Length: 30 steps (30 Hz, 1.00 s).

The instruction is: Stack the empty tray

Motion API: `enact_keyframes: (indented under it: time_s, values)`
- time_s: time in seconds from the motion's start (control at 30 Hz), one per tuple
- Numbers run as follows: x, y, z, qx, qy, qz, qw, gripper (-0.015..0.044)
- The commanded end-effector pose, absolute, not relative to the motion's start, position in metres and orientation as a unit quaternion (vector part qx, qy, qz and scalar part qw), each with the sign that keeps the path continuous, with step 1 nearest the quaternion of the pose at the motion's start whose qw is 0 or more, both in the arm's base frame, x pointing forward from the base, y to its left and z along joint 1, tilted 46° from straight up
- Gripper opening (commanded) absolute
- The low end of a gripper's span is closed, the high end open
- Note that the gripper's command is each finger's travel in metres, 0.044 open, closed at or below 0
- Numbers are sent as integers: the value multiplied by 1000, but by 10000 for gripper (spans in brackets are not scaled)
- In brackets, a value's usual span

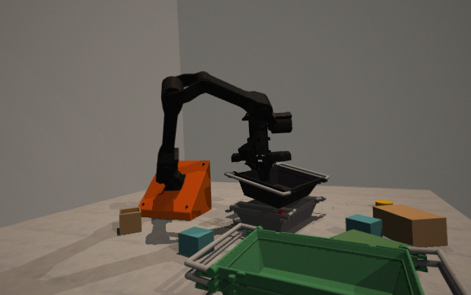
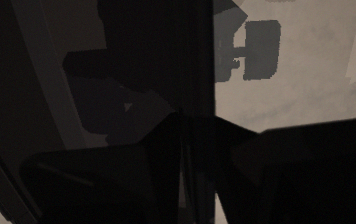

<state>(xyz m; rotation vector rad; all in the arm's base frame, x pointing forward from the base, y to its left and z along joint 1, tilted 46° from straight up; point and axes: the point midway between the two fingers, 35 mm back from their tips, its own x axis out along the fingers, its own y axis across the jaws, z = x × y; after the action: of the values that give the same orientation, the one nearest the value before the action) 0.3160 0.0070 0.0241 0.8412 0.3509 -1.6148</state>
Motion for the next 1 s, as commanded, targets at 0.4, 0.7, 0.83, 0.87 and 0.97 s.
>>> enact_keyframes:
  time_s: [0.4,0.7,0.83,0.87,0.97]
  values:
    - [310,-1,17,364,155,-704,590,0]
    - [307,-6,11,364,155,-704,590,0]
    - [307,-6,11,364,155,-704,590,0]
    - [307,-6,11,364,155,-704,590,0]
    - [307,-6,11,364,155,-704,590,0]
